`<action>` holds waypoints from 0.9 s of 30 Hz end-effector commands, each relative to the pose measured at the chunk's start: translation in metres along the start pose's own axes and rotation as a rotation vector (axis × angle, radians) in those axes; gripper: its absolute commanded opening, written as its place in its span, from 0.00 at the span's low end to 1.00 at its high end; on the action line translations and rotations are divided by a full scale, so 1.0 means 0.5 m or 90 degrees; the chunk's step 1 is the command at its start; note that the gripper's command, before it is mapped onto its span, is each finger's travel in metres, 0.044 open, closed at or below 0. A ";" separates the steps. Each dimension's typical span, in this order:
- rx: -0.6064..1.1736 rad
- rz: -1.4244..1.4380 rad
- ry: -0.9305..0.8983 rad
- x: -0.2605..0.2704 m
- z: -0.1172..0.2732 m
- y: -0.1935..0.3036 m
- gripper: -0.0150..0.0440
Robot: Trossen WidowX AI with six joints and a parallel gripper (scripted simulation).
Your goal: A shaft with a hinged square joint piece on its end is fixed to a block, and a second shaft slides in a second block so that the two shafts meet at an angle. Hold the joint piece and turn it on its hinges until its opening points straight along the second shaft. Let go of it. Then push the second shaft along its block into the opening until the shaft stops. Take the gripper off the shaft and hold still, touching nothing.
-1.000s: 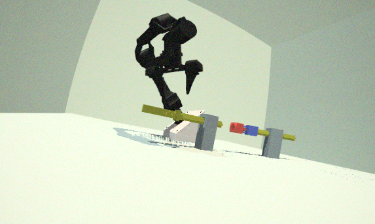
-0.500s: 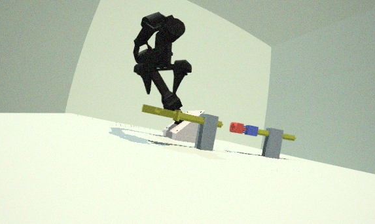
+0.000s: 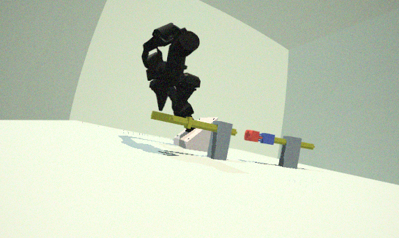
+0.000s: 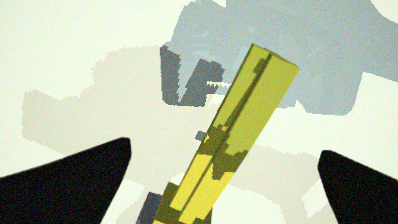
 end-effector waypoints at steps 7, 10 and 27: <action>-0.043 -0.211 0.013 -0.001 -0.044 0.010 1.00; -0.050 -0.242 0.014 -0.001 -0.051 0.012 1.00; -0.050 -0.242 0.014 -0.002 -0.088 0.010 1.00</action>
Point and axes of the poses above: the point midway between the two fingers, 35 mm back from their tips, its own z axis back along the fingers, its own x axis across the jaws, y = z × x, the point moved 9 cm from there along z, back along the fingers, and after that the axes turned 3 degrees about z, right-handed, at the moved point
